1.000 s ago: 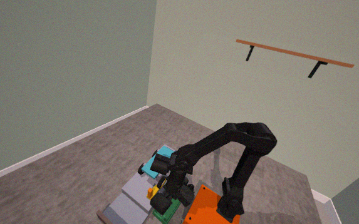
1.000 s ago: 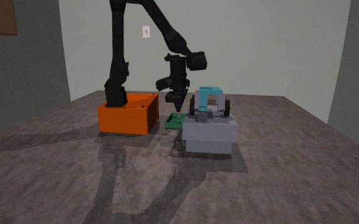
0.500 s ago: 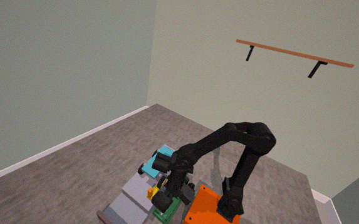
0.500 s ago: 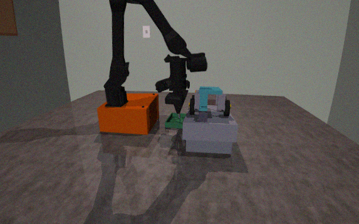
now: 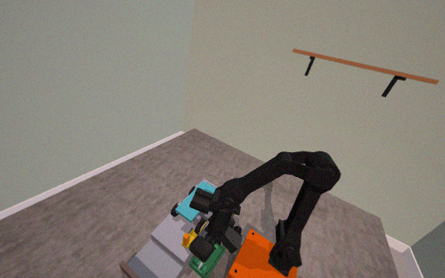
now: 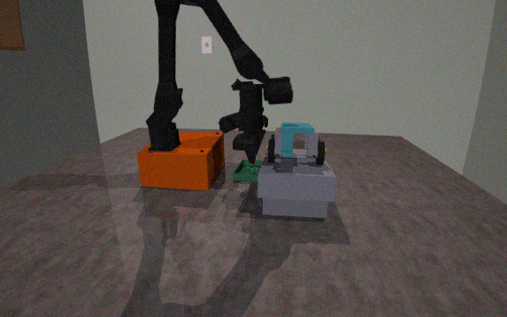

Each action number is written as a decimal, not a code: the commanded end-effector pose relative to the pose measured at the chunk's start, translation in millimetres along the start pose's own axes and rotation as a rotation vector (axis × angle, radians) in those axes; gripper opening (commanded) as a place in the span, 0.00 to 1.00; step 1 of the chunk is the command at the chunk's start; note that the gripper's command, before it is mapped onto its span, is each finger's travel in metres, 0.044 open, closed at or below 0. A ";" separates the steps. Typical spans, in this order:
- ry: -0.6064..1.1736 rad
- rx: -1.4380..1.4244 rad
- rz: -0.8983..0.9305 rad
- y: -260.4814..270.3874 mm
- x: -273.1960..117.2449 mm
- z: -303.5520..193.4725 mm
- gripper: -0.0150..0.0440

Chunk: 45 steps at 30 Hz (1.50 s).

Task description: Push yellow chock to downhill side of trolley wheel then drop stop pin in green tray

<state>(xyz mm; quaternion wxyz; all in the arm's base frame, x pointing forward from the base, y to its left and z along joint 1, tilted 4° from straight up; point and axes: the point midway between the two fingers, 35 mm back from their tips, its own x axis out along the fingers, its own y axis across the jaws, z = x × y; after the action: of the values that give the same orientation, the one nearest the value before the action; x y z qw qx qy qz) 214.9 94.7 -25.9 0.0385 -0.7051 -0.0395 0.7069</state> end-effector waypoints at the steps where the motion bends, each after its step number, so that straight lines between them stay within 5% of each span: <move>1: -0.004 -0.005 -0.004 2.0 2.0 1.4 0.58; 27: -0.004 -0.005 -0.003 13.1 9.2 2.6 0.58; 33: 0.001 0.000 0.000 12.1 7.3 0.2 0.83; 45: -0.004 -0.005 -0.003 9.6 -13.9 3.1 0.83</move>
<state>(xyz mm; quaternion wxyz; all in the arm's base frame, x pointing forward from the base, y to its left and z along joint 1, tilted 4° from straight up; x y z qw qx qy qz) 210.3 82.4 -24.6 0.0369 -0.7010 -0.0386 0.7112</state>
